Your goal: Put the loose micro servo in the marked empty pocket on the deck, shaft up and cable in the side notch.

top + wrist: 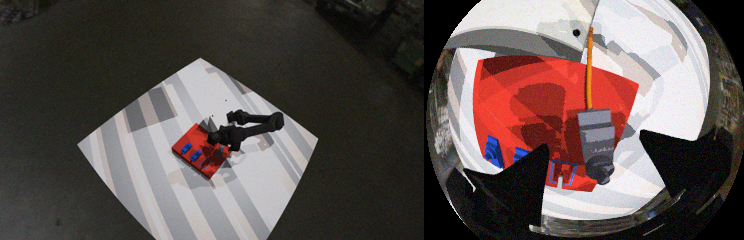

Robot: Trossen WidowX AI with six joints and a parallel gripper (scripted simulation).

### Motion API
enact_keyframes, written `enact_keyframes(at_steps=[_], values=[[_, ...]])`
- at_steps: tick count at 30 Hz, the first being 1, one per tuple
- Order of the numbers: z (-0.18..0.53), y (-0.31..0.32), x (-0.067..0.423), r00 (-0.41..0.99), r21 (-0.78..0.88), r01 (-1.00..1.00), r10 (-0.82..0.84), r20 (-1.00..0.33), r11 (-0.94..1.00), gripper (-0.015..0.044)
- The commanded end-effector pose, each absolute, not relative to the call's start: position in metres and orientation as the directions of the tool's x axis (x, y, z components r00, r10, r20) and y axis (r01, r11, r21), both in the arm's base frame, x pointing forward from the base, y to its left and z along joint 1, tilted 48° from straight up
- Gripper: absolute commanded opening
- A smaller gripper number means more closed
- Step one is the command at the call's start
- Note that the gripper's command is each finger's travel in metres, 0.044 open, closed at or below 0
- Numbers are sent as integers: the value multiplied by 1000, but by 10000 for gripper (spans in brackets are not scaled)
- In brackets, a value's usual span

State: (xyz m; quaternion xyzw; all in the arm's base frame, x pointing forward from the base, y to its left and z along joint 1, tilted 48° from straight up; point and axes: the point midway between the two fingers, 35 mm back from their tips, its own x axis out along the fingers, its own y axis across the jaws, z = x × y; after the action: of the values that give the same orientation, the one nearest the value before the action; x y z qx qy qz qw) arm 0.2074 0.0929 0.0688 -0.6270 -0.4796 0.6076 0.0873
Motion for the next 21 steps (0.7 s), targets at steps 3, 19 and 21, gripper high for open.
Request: enact_keyframes(at_steps=[3,19,21], values=[[64,100,205,-201,-699,489,712,-673,-523,440],[64,100,205,-201,-699,489,712,-673,-523,98],[64,100,205,-201,-699,489,712,-673,-523,85]])
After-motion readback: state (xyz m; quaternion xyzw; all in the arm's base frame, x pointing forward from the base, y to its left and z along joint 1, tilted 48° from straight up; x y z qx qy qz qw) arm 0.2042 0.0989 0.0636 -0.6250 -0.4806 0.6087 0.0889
